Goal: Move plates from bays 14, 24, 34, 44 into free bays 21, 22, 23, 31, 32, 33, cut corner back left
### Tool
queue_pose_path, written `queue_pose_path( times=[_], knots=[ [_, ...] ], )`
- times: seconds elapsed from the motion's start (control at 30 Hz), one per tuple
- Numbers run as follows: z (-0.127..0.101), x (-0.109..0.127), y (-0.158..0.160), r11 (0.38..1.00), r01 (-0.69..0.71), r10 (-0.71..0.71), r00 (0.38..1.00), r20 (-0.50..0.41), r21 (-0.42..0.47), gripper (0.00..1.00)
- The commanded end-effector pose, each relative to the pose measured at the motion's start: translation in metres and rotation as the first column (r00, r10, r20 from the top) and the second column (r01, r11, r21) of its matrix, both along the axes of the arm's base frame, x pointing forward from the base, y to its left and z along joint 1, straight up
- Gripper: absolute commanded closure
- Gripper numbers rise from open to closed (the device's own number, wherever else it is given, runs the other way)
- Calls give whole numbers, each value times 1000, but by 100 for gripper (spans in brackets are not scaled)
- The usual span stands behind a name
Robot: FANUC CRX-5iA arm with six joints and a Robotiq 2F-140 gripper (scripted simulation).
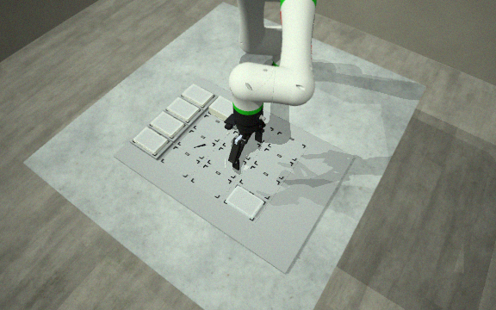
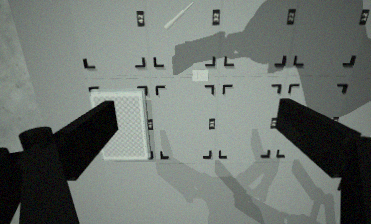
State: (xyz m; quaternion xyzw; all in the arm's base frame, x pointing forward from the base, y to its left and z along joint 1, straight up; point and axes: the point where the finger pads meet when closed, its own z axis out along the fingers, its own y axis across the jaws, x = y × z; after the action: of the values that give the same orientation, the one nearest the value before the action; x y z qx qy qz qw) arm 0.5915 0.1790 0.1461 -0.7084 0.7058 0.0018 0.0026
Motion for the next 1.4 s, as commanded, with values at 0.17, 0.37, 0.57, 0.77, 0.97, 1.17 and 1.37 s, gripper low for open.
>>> queue_pose_path(
  times=[0.17, 0.37, 0.57, 0.77, 0.97, 1.17, 1.37],
  knots=[
    [1, 1, -29, 1000, 0, 0, 1000, 2, 0, 0],
    [1, 1, -53, 1000, 0, 0, 1000, 2, 0, 0],
    [1, 1, -69, 1000, 0, 0, 1000, 2, 0, 0],
    [0, 1, -93, 1000, 0, 0, 1000, 2, 0, 0],
    [0, 1, -117, 1000, 0, 0, 1000, 2, 0, 0],
    [0, 1, -133, 1000, 0, 0, 1000, 2, 0, 0],
    [0, 1, -137, 1000, 0, 0, 1000, 2, 0, 0]
  ],
)
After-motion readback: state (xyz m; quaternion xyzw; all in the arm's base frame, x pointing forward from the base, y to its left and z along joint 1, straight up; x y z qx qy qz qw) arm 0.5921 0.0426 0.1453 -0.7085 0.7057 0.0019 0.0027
